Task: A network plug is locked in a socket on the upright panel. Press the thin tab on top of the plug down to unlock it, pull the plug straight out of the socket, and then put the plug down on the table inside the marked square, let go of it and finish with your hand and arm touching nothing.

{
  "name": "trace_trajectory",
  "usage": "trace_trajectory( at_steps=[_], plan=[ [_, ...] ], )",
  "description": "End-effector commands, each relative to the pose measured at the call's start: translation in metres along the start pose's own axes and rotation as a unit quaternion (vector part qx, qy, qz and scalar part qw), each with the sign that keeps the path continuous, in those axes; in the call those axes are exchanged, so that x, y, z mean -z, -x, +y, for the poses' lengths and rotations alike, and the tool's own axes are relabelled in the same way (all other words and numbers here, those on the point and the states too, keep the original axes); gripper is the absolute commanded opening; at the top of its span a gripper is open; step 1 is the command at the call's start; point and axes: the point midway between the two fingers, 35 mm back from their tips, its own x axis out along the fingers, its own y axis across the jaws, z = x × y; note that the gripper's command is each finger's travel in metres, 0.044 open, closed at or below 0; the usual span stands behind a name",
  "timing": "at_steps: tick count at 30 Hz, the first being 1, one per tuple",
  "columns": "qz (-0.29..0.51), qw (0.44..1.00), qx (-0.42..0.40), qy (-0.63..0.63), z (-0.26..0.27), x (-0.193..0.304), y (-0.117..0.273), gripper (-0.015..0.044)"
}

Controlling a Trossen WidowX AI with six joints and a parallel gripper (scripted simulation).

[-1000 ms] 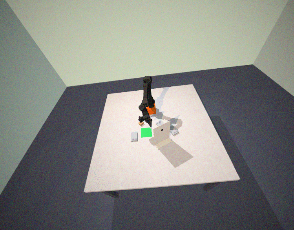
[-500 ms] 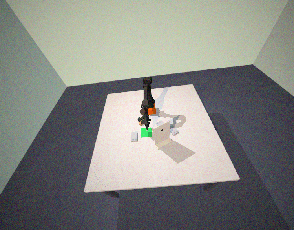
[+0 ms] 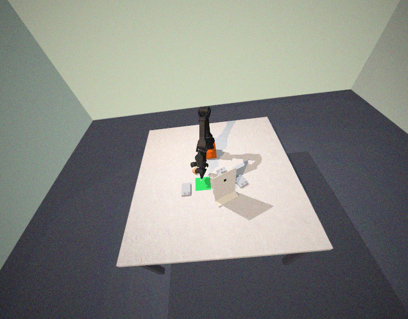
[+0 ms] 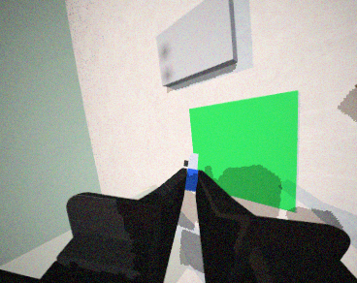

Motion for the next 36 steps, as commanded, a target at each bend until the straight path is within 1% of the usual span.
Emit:
trace_trajectory(
  at_steps=[1,36],
  plan=[
    [-0.003,1.0,0.003,-0.002,-0.003,-0.001,-0.004,0.0],
    [-0.003,1.0,0.003,-0.002,-0.025,-0.001,-0.036,0.0]
  ],
)
